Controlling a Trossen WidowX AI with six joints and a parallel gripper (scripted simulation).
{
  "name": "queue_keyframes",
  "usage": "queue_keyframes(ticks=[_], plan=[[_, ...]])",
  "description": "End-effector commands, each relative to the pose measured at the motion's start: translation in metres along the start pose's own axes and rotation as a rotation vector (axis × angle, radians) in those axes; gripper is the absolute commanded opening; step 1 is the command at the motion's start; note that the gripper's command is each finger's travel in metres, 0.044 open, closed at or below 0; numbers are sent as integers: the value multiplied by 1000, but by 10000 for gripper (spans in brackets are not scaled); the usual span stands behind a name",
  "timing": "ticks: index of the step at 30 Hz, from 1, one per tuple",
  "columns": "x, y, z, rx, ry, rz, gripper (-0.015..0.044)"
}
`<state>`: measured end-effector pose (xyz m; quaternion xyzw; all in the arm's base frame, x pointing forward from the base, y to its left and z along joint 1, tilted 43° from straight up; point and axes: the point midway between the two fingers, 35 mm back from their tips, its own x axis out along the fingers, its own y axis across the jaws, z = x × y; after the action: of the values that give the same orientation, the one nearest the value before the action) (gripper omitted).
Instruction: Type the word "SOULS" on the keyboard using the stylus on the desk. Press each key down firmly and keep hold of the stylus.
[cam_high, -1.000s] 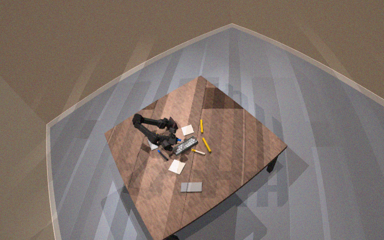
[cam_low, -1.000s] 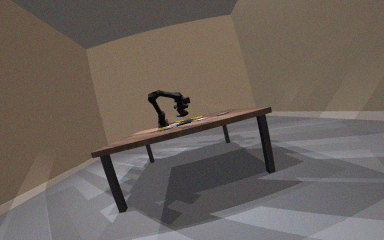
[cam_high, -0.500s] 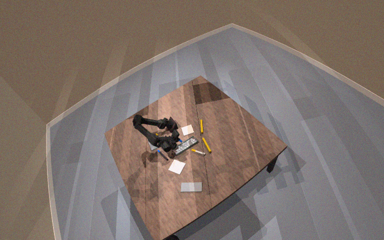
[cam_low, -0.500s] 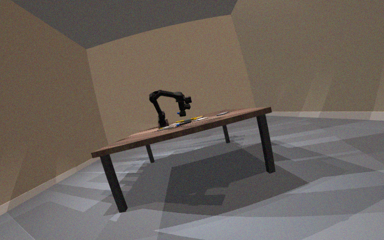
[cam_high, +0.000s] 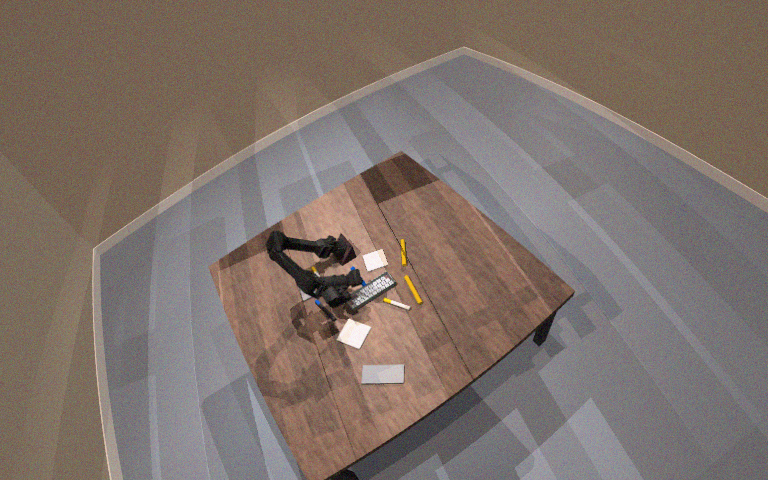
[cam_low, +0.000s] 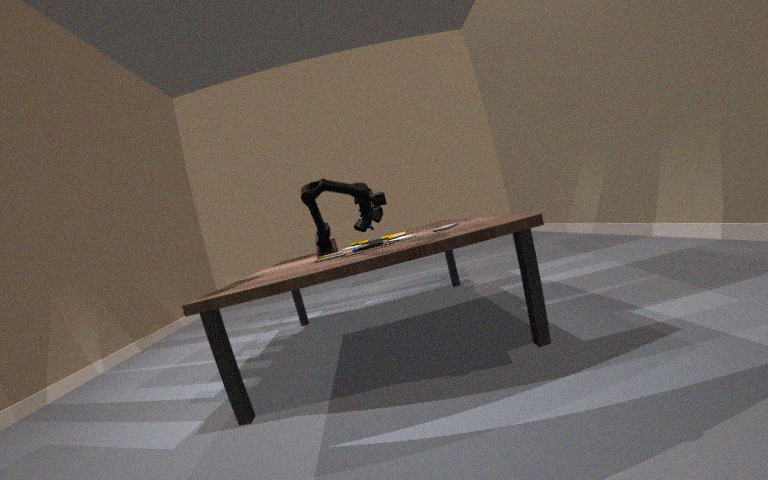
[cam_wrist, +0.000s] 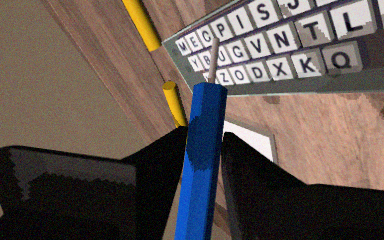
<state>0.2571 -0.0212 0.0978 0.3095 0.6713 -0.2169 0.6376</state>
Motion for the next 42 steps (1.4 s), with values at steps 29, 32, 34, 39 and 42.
queue_keyframes(ticks=[29,32,34,39,42], plan=[[-9,30,16,924,120,110,0],[-4,24,21,924,119,110,0],[2,19,26,924,119,110,0],[12,9,32,924,119,109,0],[13,9,34,924,118,109,53]])
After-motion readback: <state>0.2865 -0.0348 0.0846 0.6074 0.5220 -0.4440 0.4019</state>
